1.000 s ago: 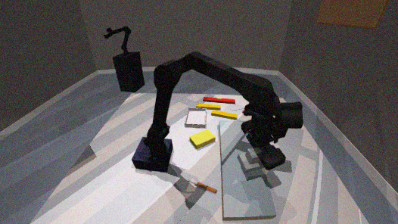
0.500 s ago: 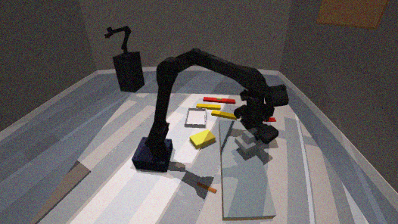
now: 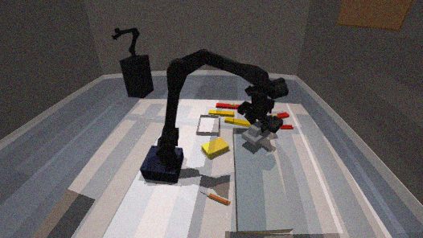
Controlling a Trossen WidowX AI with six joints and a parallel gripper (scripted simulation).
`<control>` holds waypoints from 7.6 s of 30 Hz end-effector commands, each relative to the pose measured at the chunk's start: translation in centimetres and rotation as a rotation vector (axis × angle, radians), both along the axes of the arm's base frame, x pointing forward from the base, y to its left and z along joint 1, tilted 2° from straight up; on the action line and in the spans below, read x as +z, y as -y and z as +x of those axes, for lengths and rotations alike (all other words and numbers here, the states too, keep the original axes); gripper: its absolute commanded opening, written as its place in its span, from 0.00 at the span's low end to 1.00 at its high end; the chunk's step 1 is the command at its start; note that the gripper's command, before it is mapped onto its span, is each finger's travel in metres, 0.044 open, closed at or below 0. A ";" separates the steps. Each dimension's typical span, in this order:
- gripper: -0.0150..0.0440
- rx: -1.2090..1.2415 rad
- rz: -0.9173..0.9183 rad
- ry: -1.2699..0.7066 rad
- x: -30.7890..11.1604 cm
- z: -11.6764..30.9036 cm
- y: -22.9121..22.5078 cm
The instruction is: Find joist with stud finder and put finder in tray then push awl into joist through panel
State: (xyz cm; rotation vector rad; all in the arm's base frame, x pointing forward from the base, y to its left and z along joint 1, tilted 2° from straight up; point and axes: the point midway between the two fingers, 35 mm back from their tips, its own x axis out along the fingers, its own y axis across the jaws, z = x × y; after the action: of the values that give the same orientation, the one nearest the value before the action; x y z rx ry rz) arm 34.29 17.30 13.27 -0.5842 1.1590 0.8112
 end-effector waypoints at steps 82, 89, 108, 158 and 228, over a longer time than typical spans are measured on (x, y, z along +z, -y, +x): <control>0.25 0.814 0.017 0.027 -7.1 -26.0 -17.7; 0.25 0.814 0.017 0.027 -8.5 -26.0 -17.6; 0.25 0.814 0.017 0.027 -11.1 -26.0 -17.6; 1.00 -0.377 -0.110 -0.180 -8.1 -5.2 8.5; 0.73 -1.145 -0.116 -0.370 -15.4 -8.8 26.7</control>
State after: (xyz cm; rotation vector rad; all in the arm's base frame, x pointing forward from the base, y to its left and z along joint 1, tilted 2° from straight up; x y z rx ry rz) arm 25.55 -9.37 -2.05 0.2002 1.6091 -0.1509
